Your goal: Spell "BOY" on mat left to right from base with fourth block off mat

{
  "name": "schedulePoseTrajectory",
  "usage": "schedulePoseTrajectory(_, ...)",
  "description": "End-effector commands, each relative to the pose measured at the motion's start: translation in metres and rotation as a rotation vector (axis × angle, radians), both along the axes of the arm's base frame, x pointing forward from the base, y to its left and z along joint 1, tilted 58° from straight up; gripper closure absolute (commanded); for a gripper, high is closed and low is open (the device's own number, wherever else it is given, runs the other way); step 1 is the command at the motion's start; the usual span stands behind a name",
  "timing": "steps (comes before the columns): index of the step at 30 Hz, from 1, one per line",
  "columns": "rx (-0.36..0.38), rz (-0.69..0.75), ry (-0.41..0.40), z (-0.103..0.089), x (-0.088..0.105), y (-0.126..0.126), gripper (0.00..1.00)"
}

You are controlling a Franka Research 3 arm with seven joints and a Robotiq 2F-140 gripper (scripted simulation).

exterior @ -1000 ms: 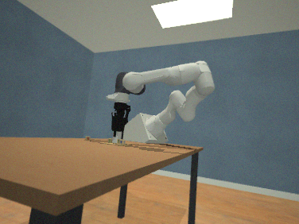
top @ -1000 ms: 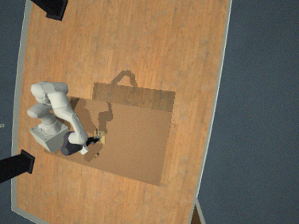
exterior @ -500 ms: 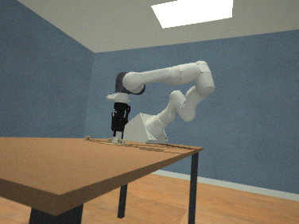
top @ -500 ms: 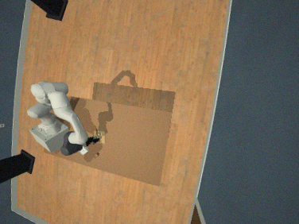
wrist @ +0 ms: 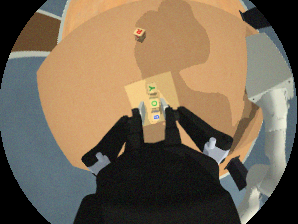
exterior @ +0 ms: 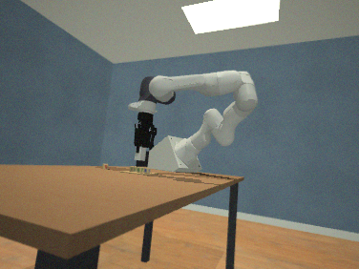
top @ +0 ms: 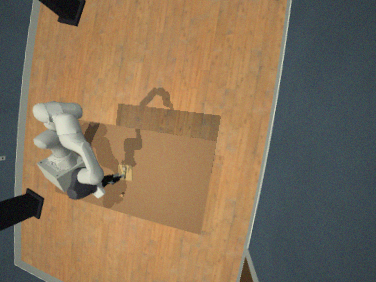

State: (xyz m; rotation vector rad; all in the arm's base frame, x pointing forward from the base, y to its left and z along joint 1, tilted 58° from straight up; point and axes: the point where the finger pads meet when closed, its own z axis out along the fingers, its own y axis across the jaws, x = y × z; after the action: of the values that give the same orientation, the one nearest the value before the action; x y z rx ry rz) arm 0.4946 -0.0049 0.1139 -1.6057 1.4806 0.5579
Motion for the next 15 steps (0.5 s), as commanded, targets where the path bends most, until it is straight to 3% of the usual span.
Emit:
schedulePoseTrajectory(1, 0.011, 0.011, 0.015, 0.007, -0.006, -0.004, 0.75)
schedulePoseTrajectory(13, 0.011, 0.011, 0.015, 0.022, -0.012, -0.027, 0.75)
schedulePoseTrajectory(14, 0.011, 0.011, 0.015, 0.022, -0.012, -0.027, 0.0)
schedulePoseTrajectory(15, 0.011, 0.011, 0.015, 0.022, -0.012, -0.027, 0.0)
